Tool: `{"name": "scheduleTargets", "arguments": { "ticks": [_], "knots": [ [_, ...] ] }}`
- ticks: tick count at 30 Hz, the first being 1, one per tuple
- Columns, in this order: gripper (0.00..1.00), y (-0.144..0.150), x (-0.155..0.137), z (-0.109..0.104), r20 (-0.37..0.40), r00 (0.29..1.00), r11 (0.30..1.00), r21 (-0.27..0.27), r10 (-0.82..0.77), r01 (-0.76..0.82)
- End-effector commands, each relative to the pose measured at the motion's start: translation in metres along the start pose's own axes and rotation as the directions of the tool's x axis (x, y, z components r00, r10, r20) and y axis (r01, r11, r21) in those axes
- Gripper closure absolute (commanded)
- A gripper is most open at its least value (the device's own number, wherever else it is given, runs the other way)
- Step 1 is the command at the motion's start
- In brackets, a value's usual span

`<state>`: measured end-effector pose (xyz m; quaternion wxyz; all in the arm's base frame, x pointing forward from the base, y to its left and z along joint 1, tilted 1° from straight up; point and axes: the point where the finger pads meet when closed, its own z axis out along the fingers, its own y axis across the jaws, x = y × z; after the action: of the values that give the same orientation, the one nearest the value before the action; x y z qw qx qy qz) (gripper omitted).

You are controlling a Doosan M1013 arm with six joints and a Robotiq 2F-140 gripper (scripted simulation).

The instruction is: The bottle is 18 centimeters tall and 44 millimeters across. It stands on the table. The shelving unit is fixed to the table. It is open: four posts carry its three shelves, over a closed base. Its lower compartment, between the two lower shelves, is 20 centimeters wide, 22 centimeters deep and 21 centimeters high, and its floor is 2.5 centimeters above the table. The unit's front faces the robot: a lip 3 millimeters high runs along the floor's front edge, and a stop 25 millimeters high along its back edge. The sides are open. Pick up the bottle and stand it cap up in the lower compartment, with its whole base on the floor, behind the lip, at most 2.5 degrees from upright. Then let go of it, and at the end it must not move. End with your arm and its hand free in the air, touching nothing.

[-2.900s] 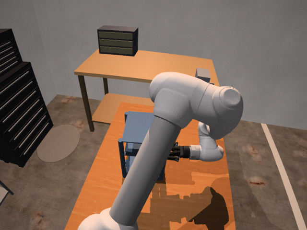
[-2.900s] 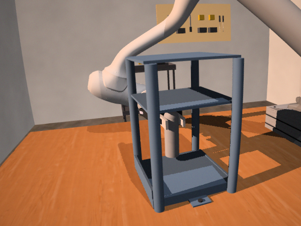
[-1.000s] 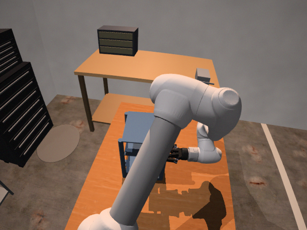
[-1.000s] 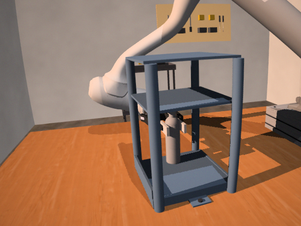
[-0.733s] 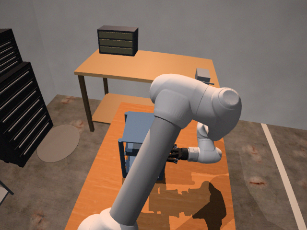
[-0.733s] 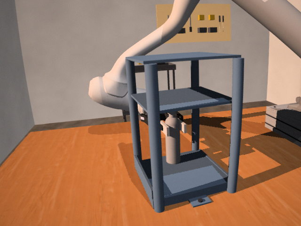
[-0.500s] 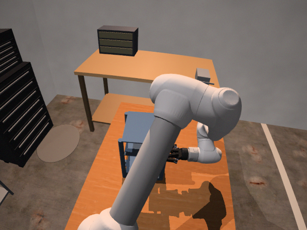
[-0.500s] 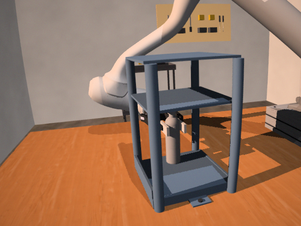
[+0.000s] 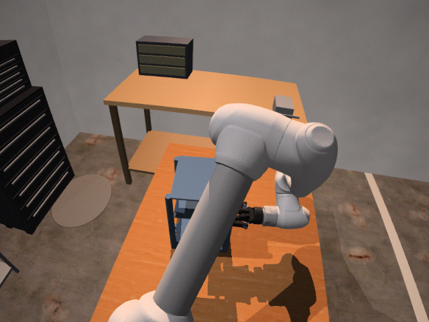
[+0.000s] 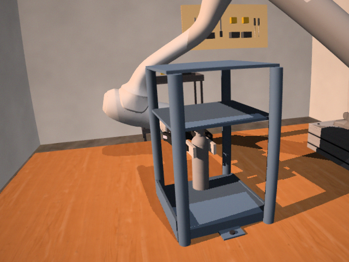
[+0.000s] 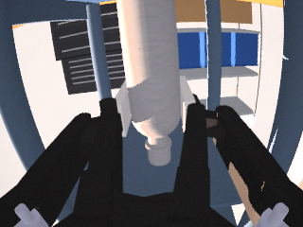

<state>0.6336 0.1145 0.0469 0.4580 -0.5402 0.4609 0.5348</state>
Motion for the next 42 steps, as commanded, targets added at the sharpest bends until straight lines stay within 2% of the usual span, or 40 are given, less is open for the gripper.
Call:
{"name": "scheduleTargets", "arguments": {
  "ticks": [1, 2, 42],
  "knots": [
    [0.7, -0.0016, 0.0029, 0.001, -0.007, 1.0, 1.0, 0.002, -0.006, 0.006],
    [0.63, -0.0016, 0.0029, 0.001, -0.007, 1.0, 1.0, 0.002, -0.006, 0.006],
    [0.63, -0.0016, 0.0028, -0.0056, -0.007, 1.0, 1.0, 0.002, -0.006, 0.006]
  ]
}}
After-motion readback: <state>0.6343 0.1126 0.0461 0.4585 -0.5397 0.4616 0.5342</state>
